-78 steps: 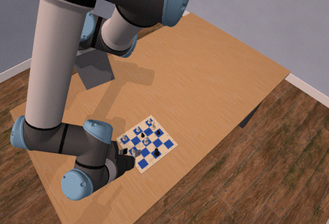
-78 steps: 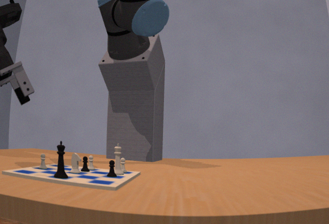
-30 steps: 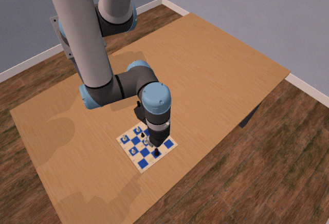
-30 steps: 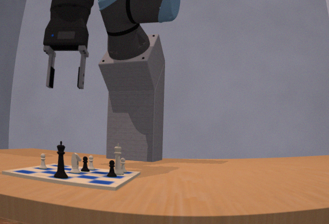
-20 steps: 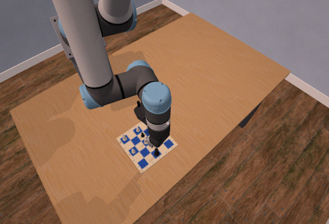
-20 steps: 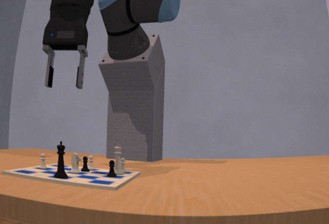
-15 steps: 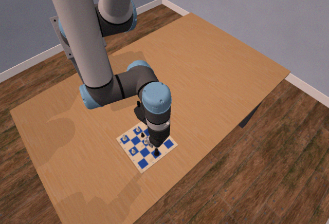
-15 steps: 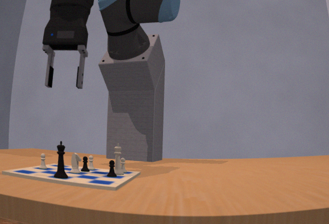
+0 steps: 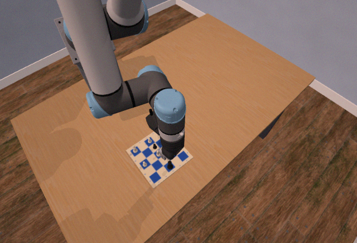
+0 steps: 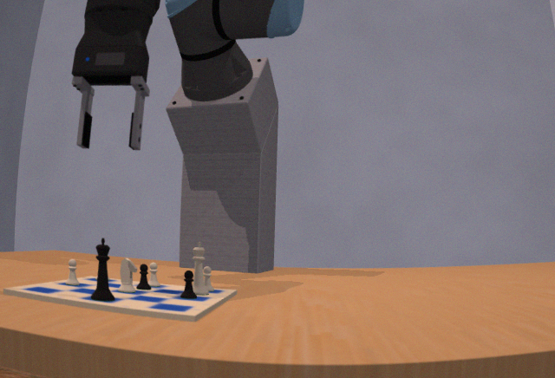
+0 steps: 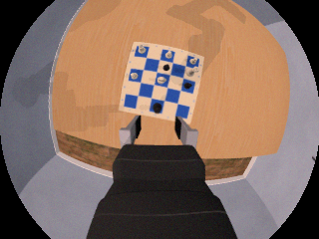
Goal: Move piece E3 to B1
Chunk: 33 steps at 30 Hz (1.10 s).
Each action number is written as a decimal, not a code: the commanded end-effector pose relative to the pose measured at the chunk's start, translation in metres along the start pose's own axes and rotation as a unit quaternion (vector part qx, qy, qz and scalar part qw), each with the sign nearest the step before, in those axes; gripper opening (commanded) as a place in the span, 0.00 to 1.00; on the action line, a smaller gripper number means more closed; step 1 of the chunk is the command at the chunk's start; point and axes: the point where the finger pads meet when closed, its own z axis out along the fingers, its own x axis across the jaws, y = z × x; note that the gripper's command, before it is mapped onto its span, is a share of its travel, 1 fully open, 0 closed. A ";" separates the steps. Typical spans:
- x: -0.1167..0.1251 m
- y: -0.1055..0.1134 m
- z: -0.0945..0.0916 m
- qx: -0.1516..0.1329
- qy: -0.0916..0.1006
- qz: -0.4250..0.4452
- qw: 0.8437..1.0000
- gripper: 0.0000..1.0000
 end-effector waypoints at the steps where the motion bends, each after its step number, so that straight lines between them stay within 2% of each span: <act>1: 0.002 -0.003 0.001 0.002 0.000 0.018 1.000 1.00; 18: 0.008 -0.007 0.005 0.003 0.000 0.153 0.988 1.00; 24: 0.012 -0.008 0.007 0.003 0.000 0.238 0.971 1.00; 30: 0.016 -0.008 0.009 0.003 0.000 0.337 0.941 1.00; 32: 0.016 -0.008 0.009 0.003 0.000 0.337 0.941 1.00; 33: 0.018 -0.008 0.010 0.003 0.000 0.355 0.935 1.00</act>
